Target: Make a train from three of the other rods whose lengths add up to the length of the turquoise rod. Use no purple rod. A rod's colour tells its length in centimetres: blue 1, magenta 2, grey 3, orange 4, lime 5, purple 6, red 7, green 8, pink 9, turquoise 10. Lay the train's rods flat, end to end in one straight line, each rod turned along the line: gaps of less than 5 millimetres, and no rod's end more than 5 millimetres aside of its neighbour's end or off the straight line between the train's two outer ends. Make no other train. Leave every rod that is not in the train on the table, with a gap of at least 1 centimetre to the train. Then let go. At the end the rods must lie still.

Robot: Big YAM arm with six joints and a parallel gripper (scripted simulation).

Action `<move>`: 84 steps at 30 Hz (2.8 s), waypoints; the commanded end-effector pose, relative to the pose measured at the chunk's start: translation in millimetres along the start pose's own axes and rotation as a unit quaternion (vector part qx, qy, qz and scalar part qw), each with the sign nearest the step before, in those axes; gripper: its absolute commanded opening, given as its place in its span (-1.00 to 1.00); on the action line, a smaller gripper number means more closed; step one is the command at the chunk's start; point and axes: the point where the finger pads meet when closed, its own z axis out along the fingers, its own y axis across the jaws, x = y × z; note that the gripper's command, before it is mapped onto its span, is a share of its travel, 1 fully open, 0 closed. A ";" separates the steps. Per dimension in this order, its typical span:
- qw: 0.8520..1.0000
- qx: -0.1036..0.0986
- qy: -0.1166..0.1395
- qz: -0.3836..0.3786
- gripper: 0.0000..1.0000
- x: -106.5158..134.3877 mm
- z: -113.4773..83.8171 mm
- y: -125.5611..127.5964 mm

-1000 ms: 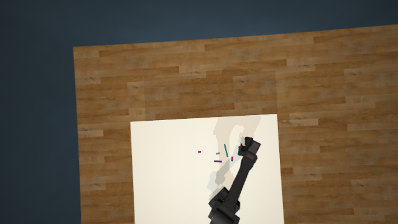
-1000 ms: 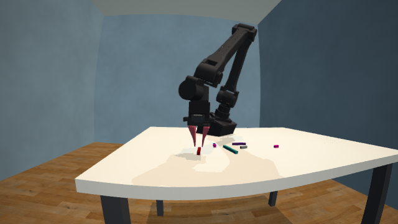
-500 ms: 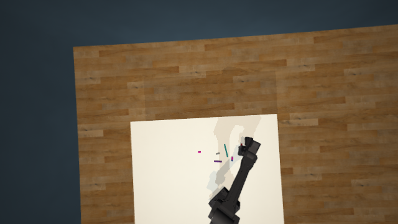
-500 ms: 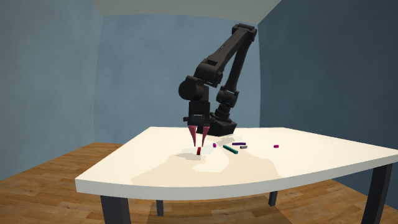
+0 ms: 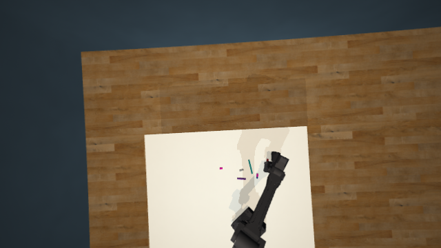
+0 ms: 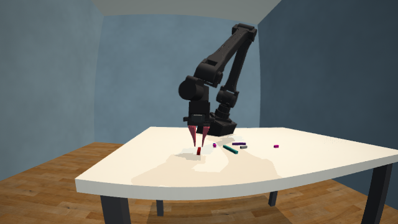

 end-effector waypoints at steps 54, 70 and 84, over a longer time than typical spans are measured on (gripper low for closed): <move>1.000 0.005 -0.006 -0.002 -0.54 9.6 -0.4 -3.1; 1.000 0.005 -0.006 -0.002 -0.54 9.6 -0.4 -3.1; 1.000 0.005 -0.006 -0.002 -0.54 9.6 -0.4 -3.1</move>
